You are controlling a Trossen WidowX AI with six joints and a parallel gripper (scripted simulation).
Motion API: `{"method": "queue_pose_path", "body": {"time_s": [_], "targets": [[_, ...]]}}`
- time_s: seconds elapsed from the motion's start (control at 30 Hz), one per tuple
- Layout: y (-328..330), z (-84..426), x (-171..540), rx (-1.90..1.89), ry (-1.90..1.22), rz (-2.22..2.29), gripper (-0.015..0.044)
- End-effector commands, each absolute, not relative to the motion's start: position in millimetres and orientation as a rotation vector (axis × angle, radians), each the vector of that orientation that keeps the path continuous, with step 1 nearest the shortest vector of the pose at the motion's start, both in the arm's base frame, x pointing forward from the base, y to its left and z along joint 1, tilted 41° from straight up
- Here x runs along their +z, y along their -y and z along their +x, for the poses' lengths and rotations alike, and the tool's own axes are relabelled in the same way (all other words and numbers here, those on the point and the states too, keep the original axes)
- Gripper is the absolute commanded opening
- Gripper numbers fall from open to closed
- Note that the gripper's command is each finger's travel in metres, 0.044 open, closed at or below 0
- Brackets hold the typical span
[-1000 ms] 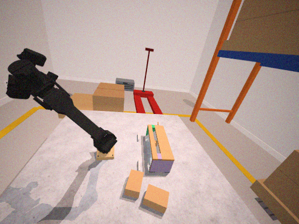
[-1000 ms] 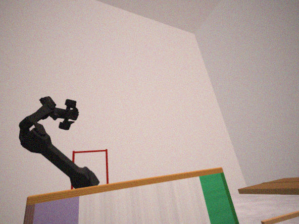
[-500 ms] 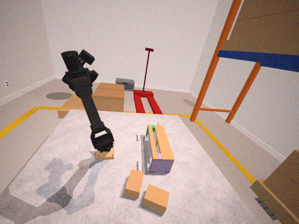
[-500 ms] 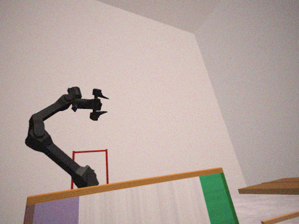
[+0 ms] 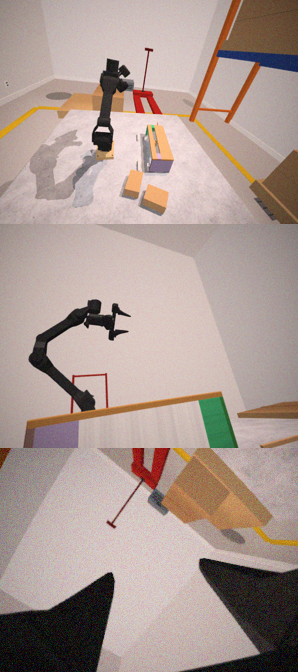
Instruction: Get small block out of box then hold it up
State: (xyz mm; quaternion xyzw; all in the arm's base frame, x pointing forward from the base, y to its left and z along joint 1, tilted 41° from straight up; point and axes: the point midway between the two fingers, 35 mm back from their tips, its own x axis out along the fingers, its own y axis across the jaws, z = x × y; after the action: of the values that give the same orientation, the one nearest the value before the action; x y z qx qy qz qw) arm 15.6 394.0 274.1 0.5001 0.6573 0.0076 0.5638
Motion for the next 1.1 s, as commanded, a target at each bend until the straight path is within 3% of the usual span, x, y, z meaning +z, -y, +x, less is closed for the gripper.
{"method": "queue_pose_path", "body": {"time_s": [0.0, 0.3, 0.57, 0.9, 1.07], "targets": [[-377, 76, 250, -0.131, -1.429, 1.189, 0.04], [-311, 190, 203, -0.479, -1.172, 1.182, 0.04], [-218, 261, 166, -0.819, -0.992, 1.13, 0.04], [-79, 293, 131, -1.275, -0.849, 1.02, 0.04], [-72, 293, 129, -1.298, -0.845, 1.013, 0.04]]}}
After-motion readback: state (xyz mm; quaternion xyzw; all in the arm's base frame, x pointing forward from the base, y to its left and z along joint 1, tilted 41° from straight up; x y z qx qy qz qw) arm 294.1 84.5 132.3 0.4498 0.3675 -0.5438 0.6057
